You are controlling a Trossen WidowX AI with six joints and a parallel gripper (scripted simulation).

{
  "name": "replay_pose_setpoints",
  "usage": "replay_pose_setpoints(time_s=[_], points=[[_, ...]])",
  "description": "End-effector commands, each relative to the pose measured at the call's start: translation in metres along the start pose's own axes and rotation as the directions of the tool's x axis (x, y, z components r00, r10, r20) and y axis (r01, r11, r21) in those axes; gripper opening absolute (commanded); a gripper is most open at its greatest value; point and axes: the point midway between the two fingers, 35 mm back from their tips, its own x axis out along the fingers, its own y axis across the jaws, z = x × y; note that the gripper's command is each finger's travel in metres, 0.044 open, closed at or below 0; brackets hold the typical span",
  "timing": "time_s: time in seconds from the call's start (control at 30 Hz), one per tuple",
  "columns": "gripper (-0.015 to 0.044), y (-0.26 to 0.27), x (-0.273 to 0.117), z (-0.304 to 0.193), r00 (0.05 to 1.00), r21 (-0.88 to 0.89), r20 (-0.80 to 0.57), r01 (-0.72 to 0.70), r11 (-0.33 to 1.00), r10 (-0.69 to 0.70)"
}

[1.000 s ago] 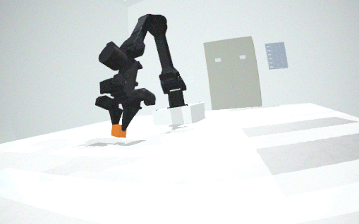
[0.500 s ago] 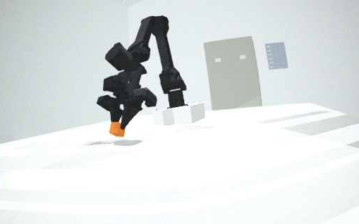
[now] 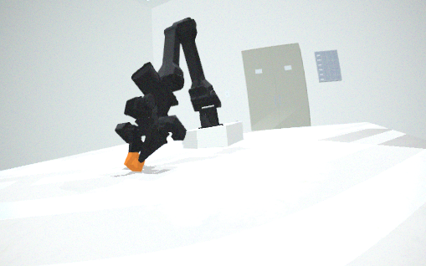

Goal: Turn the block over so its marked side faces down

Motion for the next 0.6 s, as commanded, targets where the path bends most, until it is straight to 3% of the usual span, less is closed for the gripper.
replay_pose_setpoints(time_s=[0.0, 0.57], points=[[0.0, 0.001, 0.005, -0.01, 0.999, -0.007, 0.038, -0.006, 1.0, 0.006], [0.0, 0.0, -0.007, -0.019, 0.963, -0.01, 0.269, -0.003, 1.0, 0.005]])
